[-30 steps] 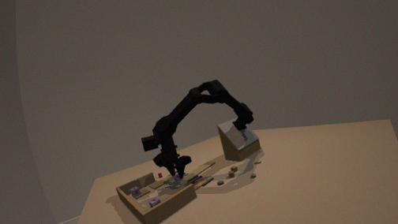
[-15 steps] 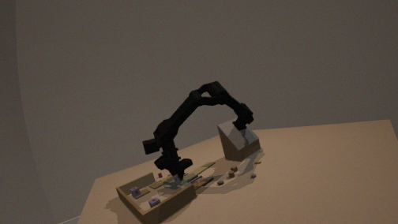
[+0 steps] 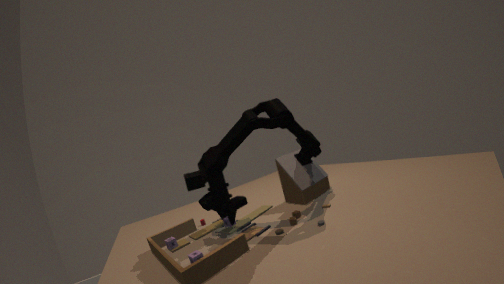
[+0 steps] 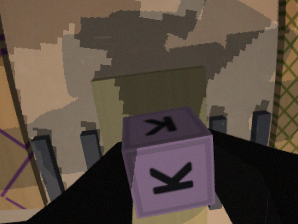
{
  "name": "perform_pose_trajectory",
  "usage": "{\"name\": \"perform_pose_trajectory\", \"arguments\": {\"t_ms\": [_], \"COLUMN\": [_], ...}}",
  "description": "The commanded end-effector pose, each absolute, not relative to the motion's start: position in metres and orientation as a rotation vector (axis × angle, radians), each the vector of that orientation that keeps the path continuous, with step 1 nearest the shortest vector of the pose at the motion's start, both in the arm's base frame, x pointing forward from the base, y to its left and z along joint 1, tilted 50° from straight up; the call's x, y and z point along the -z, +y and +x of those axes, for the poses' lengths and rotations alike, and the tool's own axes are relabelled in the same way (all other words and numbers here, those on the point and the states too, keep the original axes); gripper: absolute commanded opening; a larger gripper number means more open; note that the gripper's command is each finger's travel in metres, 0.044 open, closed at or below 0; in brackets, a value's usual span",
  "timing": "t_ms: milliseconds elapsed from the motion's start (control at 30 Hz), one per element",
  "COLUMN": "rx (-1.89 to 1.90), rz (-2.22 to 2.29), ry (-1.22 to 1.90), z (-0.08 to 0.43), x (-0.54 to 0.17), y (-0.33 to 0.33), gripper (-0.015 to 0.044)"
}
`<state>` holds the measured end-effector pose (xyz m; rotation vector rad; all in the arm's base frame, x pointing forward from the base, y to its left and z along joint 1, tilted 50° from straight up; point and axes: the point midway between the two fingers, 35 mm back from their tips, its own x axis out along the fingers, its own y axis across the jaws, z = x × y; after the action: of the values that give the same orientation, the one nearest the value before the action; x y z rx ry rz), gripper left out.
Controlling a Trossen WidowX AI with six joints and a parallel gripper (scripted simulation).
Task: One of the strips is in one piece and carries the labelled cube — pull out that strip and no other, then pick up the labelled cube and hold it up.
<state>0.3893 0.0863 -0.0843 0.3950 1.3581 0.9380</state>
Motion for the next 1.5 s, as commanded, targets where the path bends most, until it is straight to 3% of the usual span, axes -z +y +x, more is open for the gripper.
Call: {"name": "perform_pose_trajectory", "arguments": {"t_ms": [0, 867, 1467], "rx": [-0.930, -0.928, -0.927], "rz": [0.399, 0.406, 0.405], "ry": [1.358, 1.362, 1.363], "z": [0.375, 0.299, 0.300], "x": [0.076, 0.060, 0.037], "y": [0.074, 0.058, 0.030], "gripper": [0.0000, 0.0000, 0.0000]}}
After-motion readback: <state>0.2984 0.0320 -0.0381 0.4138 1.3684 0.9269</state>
